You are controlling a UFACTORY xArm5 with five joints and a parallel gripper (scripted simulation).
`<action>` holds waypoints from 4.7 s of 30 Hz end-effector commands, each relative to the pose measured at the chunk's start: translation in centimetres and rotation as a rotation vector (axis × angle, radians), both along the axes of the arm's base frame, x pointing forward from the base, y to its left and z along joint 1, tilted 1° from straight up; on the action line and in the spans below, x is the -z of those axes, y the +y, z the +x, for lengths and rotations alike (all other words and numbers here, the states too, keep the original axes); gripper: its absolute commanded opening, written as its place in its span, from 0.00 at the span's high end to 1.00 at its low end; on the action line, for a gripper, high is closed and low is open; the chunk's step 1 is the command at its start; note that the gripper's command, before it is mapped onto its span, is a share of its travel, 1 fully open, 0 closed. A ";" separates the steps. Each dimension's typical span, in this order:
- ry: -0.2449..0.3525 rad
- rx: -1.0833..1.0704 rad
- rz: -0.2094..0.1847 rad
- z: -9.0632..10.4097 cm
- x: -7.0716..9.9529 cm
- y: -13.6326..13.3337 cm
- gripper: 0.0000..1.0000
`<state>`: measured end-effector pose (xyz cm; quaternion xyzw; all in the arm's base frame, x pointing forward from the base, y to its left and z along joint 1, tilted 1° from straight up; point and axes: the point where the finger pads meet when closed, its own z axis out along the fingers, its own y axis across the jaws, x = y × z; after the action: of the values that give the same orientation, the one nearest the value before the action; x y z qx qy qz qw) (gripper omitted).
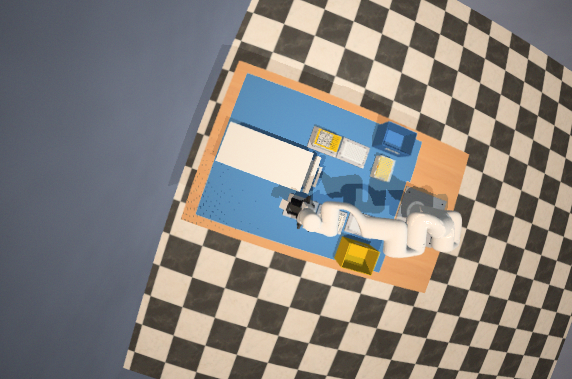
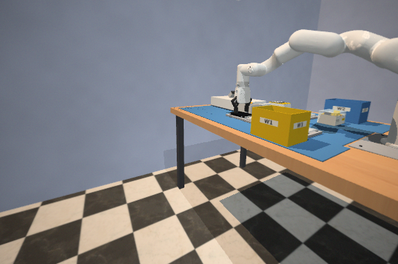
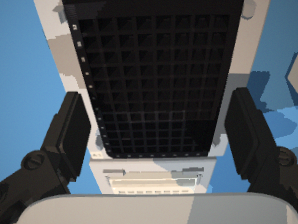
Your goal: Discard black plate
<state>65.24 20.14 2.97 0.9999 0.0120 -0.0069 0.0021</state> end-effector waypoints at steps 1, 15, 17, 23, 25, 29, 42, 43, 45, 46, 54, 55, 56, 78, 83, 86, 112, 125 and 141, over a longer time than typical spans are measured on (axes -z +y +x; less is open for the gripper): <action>-0.005 0.000 0.001 0.1 0.0 0.0 0.00; -0.005 0.000 0.001 0.1 0.6 0.0 0.00; -0.005 0.000 0.001 0.1 0.6 0.0 0.00; -0.005 0.000 0.001 0.1 0.6 0.0 0.00; -0.005 0.000 0.001 0.1 0.6 0.0 0.00; -0.005 0.000 0.001 0.1 0.6 0.0 0.00; -0.005 0.000 0.001 0.1 0.5 0.0 1.00; -0.005 0.000 0.001 0.1 0.5 0.0 1.00; -0.005 0.000 0.001 0.1 0.5 0.0 1.00; -0.005 0.000 0.001 0.1 0.5 0.0 1.00; -0.005 0.000 0.001 0.1 0.5 0.0 1.00; -0.005 0.000 0.001 0.1 0.5 0.0 1.00; -0.005 0.000 0.001 0.1 0.5 0.0 1.00; -0.005 0.000 0.001 0.1 0.5 0.0 1.00; -0.005 0.000 0.001 0.1 0.4 0.0 1.00; -0.005 0.000 0.001 0.1 0.2 0.0 1.00; -0.005 0.000 0.001 0.1 -1.4 0.0 1.00; -0.005 0.000 0.001 0.2 -2.3 0.0 1.00; -0.005 0.000 0.001 0.2 -4.6 0.0 1.00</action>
<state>65.30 20.13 6.71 0.9999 0.0120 -0.0069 0.0021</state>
